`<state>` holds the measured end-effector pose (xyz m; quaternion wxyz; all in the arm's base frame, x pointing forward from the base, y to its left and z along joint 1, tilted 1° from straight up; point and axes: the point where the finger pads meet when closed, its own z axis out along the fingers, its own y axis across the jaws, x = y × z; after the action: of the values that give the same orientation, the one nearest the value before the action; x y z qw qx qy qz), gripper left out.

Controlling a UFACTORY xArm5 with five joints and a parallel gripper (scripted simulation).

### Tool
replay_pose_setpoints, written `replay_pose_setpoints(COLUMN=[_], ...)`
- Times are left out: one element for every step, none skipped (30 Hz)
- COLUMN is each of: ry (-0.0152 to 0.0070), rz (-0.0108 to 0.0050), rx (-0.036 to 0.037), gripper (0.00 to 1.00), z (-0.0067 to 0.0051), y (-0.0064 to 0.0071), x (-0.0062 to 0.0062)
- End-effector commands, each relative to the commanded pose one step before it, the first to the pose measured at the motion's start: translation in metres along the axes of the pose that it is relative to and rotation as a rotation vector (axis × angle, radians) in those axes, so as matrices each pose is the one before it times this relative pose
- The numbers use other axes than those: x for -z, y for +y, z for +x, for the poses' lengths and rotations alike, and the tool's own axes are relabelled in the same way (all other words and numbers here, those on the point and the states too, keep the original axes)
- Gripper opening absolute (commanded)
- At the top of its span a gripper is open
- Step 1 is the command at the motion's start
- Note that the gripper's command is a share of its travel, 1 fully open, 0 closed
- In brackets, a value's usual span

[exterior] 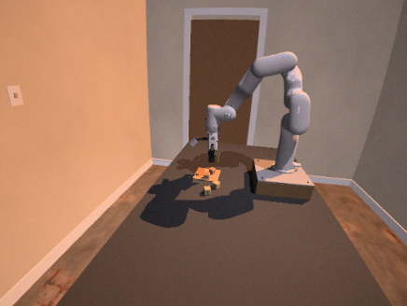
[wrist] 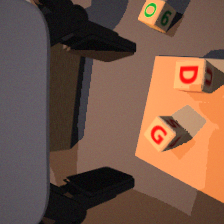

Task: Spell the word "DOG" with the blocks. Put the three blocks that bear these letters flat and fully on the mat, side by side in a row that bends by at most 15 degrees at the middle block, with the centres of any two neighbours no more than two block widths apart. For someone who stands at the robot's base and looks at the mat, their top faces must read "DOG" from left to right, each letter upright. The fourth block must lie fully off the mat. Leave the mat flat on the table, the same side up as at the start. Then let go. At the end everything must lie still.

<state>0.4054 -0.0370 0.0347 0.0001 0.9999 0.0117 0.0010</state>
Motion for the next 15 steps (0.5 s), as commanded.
replay_pose_setpoints(ry=[0.00402,0.00001,0.00000,0.00000,0.00001,0.00000,0.00000,0.00000,0.00000,0.00000,0.00000,0.00000,0.00000,0.00000,0.00000], rz=[-0.00078,-0.00001,0.00000,0.00000,-0.00003,-0.00001,-0.00001,-0.00001,-0.00001,-0.00001,-0.00001,-0.00001,-0.00001,-0.00001,-0.00001], rx=[0.13867,0.02807,0.00000,0.00000,0.06911,0.03083,0.02104,0.02435,0.02726,0.02828,0.02725,0.02768,0.02761,0.02705,0.02770], gripper=[1.00,1.00,1.00,1.00,1.00,1.00,1.00,1.00,1.00,1.00,1.00,1.00,1.00,1.00,1.00], z=[-0.00053,-0.00048,0.00000,0.00000,-0.00121,-0.00058,-0.00041,-0.00048,-0.00055,-0.00059,-0.00058,-0.00060,-0.00061,-0.00061,-0.00063], y=[0.00314,0.00057,0.00000,0.00000,0.00136,0.00056,0.00037,0.00042,0.00045,0.00045,0.00042,0.00041,0.00039,0.00036,0.00035], x=[0.00094,-0.00004,0.00000,0.00000,-0.00009,-0.00004,-0.00003,-0.00003,-0.00004,-0.00004,-0.00004,-0.00004,-0.00004,-0.00004,-0.00004])
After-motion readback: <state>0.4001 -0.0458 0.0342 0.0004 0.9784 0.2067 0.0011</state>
